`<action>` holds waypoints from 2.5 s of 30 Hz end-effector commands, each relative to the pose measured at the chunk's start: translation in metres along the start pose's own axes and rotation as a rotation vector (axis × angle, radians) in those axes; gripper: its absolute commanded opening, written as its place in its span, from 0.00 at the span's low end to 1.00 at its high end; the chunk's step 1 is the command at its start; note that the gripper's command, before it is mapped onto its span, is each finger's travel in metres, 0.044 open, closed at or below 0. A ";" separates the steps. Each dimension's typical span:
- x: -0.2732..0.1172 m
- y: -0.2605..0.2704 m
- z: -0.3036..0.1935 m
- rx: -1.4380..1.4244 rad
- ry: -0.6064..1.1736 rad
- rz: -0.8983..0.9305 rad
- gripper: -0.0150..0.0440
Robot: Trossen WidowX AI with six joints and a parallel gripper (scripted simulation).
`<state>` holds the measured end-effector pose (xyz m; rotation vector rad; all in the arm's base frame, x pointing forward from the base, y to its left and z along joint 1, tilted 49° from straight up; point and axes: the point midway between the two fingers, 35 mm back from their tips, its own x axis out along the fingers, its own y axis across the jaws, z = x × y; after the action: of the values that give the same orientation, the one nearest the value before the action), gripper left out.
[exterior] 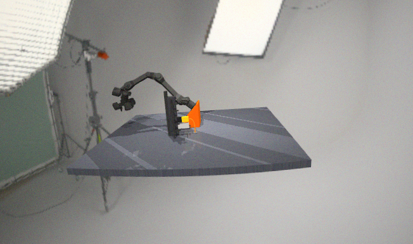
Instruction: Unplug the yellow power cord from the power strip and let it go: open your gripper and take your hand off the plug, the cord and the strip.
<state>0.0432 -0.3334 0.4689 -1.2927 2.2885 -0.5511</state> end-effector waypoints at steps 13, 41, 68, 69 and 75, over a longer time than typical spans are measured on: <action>-0.050 -0.065 0.097 0.108 -0.259 -0.244 0.53; -0.243 -0.106 0.261 0.374 -0.951 -0.508 0.53; -0.447 -0.022 0.362 0.422 -1.447 -0.361 0.53; -0.448 -0.023 0.365 0.441 -1.454 -0.342 0.53; -0.476 0.018 0.394 0.405 -1.504 -0.247 0.53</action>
<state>0.4742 0.0168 0.2583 -1.1235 0.6980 -0.0722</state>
